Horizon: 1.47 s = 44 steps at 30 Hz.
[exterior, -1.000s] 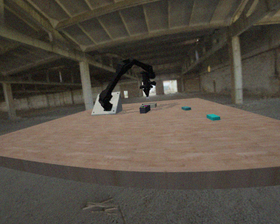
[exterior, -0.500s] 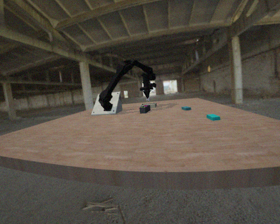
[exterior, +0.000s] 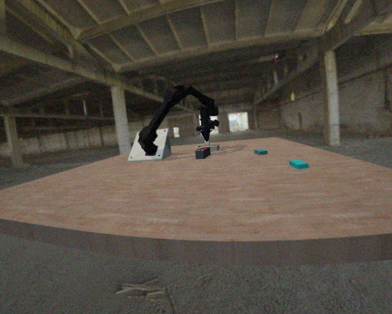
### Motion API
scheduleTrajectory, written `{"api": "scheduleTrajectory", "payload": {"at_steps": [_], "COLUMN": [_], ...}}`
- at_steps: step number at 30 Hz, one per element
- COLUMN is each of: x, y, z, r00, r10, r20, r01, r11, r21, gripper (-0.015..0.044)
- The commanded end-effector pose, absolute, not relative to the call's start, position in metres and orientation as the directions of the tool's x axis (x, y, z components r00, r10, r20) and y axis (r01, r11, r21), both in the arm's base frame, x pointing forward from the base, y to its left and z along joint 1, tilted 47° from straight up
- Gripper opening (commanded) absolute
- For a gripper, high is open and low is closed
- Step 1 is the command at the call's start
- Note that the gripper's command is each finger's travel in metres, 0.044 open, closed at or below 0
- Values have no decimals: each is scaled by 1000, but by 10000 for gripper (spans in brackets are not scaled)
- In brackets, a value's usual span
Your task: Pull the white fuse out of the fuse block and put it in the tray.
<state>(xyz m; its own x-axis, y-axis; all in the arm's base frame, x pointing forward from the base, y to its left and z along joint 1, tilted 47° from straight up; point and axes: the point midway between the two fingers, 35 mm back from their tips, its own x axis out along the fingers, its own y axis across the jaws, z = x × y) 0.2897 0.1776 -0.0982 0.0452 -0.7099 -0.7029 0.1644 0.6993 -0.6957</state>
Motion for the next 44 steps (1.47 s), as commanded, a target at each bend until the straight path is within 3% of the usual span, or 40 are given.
{"api": "scheduleTrajectory", "payload": {"at_steps": [1, 12, 17, 44], "x": [290, 290, 288, 288], "y": [178, 180, 204, 204], "z": [-98, -96, -72, -72], "r00": [46, 46, 50, 55], "r10": [-709, -710, -712, -714], "r20": [-703, -703, -700, -698], "r01": [164, 164, 158, 153], "r11": [700, 700, 698, 697], "r21": [-695, -695, -698, -701], "gripper": [53, 330, 330, 330]}}
